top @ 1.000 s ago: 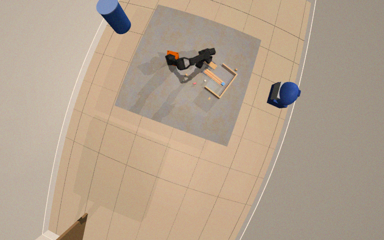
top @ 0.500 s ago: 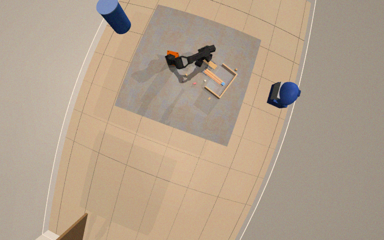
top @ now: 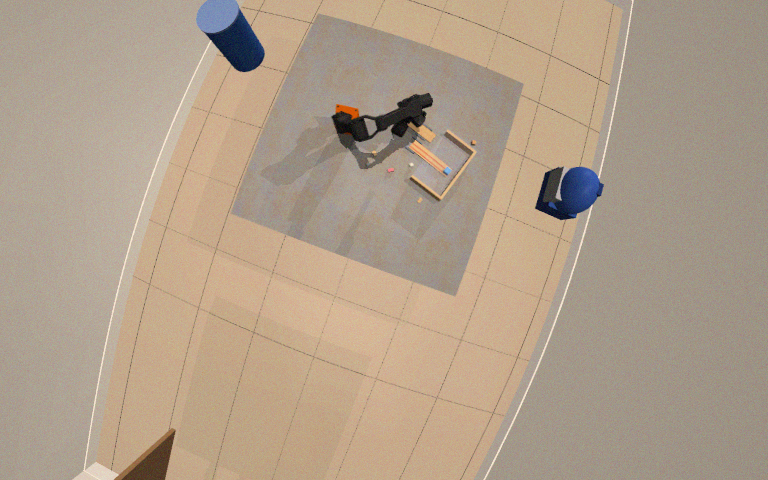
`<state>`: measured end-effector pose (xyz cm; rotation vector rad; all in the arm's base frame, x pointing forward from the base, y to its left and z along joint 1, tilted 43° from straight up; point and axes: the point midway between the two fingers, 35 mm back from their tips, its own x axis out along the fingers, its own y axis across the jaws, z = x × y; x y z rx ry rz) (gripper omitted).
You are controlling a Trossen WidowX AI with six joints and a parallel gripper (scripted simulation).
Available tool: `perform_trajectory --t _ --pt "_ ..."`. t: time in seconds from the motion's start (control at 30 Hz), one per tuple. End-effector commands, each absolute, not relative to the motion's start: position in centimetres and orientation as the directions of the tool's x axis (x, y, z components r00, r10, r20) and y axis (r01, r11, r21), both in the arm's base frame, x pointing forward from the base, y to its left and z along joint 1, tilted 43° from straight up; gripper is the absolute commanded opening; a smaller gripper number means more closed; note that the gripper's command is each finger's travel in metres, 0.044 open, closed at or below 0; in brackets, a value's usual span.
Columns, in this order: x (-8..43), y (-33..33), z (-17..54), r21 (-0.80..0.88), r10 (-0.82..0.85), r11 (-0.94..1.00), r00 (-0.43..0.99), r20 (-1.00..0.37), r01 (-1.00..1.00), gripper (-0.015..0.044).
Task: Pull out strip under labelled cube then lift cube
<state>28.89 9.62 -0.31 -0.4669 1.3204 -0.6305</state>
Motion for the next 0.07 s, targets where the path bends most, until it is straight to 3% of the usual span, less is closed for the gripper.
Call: perform_trajectory --t 0.0,0.03 --pt "28.93 9.75 -0.26 -0.638 -0.658 0.752 0.123 -0.743 0.163 0.0" --pt "28.93 9.75 -0.26 -0.638 -0.658 0.752 0.123 -0.743 0.163 0.0"
